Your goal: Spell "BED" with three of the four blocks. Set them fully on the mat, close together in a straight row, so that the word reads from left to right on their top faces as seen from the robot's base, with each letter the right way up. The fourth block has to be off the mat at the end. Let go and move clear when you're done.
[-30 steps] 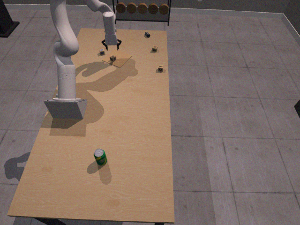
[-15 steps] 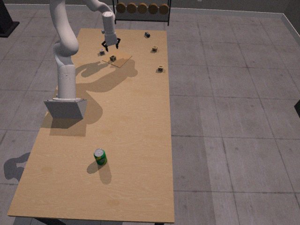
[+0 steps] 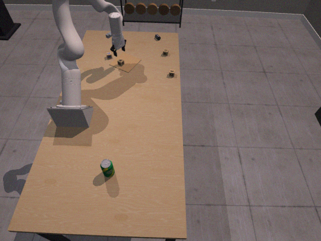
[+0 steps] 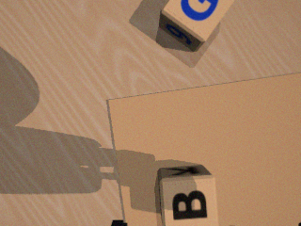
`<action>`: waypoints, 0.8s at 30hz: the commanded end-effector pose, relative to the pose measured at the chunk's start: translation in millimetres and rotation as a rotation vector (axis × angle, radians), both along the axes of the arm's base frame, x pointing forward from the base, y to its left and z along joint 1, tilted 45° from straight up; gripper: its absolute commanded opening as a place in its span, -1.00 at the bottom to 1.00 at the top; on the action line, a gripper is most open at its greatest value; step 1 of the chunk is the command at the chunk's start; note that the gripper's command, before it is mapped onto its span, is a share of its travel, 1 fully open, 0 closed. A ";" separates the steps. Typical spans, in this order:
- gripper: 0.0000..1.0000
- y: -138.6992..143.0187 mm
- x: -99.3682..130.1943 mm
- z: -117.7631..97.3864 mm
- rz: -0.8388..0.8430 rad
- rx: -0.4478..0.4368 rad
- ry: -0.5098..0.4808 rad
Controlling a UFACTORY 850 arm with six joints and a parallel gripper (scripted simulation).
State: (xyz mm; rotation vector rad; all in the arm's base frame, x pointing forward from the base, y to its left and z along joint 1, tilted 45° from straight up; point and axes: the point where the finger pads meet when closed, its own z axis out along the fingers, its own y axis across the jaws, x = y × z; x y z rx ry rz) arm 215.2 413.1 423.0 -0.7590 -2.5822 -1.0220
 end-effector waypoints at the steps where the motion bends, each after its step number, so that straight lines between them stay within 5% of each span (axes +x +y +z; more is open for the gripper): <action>1: 1.00 -0.7 0.0 0.5 0.047 0.015 -0.042; 2: 1.00 -0.7 0.0 0.5 0.047 0.015 -0.042; 3: 0.68 -0.7 0.0 0.5 0.047 0.015 -0.042; 24: 0.68 -0.7 0.0 0.5 0.047 0.015 -0.042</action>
